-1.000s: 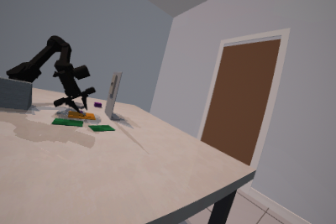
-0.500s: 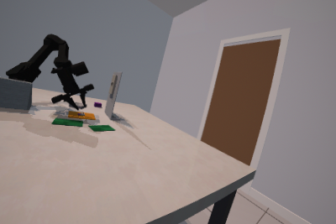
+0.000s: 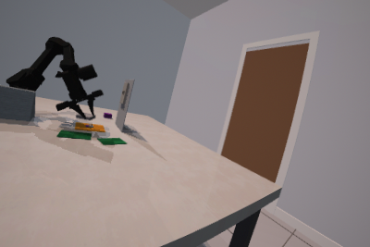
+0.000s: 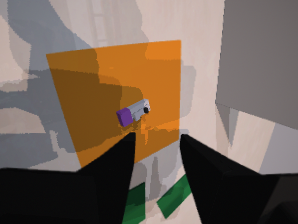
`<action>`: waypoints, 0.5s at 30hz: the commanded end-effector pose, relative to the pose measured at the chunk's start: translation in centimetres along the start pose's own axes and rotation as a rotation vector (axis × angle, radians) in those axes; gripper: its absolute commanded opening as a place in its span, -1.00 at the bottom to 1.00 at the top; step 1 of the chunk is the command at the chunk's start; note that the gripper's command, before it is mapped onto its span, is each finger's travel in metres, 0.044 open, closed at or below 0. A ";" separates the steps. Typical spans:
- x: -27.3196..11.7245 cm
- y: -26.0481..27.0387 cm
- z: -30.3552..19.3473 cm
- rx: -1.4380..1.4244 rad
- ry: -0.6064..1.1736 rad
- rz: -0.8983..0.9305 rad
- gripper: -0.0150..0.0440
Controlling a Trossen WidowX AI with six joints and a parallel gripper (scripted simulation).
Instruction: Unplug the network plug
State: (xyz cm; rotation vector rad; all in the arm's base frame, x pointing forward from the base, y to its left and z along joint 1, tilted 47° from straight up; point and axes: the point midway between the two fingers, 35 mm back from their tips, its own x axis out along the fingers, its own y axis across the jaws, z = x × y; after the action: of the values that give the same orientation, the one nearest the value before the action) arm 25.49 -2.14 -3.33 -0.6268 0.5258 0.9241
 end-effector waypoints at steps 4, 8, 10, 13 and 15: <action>-0.7 -0.9 0.0 -0.010 -0.003 -0.007 0.04; -1.1 -1.2 -0.1 -0.010 -0.002 -0.006 0.04; -1.3 -1.4 -0.1 -0.010 -0.002 -0.006 0.04; -1.6 -1.6 -0.1 -0.010 -0.001 -0.006 0.04; -1.8 -1.7 -0.1 -0.010 -0.001 -0.006 0.04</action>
State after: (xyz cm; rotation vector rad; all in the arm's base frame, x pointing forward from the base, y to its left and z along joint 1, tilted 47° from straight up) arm 25.77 -3.65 -2.21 -0.6292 0.5293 0.9243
